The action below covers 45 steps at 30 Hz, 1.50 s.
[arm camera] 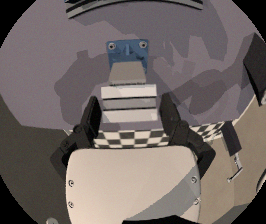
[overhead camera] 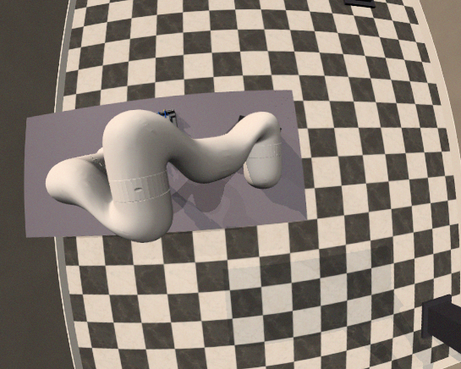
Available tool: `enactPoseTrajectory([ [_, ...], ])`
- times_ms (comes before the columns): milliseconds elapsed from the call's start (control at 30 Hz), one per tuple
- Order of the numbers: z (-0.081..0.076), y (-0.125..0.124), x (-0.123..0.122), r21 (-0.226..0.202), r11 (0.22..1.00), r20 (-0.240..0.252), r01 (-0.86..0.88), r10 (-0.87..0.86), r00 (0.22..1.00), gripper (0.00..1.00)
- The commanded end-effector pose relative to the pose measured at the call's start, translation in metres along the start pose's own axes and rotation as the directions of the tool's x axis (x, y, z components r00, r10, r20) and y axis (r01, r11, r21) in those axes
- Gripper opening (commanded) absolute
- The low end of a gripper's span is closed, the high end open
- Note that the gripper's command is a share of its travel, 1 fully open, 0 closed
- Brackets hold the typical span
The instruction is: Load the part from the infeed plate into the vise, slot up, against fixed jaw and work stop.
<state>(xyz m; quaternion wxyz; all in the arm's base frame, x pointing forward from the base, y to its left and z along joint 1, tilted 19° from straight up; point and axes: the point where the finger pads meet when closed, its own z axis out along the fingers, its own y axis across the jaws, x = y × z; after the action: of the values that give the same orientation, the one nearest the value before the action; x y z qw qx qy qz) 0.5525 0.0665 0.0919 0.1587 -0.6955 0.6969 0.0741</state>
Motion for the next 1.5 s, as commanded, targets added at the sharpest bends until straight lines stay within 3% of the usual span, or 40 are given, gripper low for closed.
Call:
enactPoseTrajectory([
  [0,-0.0004,-0.0003,0.0008,0.007,1.000,0.058,0.001,-0.002,0.998,0.89],
  [233,-0.0003,-0.0004,0.0020,0.008,1.000,0.169,0.002,-0.003,0.986,0.89],
  [300,-0.0003,-0.0004,0.0020,0.008,1.000,0.169,0.002,-0.003,0.986,0.89],
  [800,0.0005,-0.0005,0.0046,0.008,1.000,0.400,0.002,-0.005,0.917,0.89],
  [867,0.0005,-0.0005,0.0046,0.008,1.000,0.400,0.002,-0.005,0.917,0.89],
  [1367,0.0015,-0.0005,0.0064,0.008,1.000,0.556,0.002,-0.006,0.831,0.89],
  [1467,0.0016,-0.0005,0.0065,0.008,1.000,0.564,0.002,-0.006,0.826,0.89],
])
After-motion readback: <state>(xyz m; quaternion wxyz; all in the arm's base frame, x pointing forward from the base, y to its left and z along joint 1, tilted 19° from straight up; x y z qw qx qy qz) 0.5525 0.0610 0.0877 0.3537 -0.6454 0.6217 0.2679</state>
